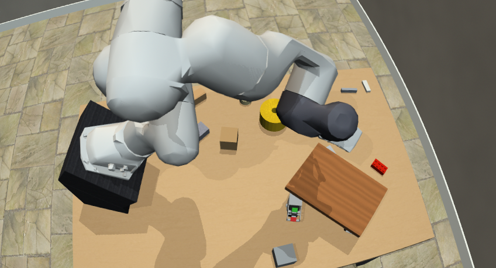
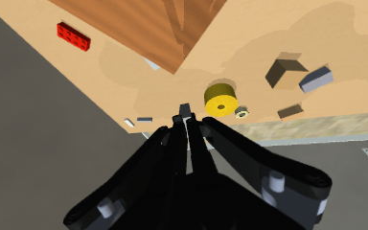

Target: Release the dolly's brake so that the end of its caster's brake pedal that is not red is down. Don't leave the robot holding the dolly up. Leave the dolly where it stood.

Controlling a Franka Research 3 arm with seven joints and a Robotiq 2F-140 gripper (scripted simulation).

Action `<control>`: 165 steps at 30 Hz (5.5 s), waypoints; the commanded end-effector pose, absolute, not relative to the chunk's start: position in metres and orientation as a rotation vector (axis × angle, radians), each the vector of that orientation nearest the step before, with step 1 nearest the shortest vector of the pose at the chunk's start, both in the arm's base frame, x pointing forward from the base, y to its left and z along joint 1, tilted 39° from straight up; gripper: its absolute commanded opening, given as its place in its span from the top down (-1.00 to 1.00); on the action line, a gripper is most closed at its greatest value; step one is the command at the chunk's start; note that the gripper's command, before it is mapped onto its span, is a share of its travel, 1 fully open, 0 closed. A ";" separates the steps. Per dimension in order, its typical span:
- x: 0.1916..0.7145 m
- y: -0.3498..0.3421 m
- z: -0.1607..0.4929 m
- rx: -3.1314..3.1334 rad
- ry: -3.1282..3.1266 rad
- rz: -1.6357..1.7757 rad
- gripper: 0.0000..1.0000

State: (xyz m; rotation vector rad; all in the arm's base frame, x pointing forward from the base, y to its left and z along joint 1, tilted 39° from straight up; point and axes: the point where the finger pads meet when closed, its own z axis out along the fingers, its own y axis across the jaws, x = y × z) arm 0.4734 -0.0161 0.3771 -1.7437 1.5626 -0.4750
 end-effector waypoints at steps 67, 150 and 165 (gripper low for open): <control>0.387 -0.186 0.357 -2.813 0.794 -1.046 1.00; 0.387 -0.232 0.324 -3.023 0.605 -1.083 1.00; 0.387 -0.232 0.323 -3.023 0.605 -1.083 1.00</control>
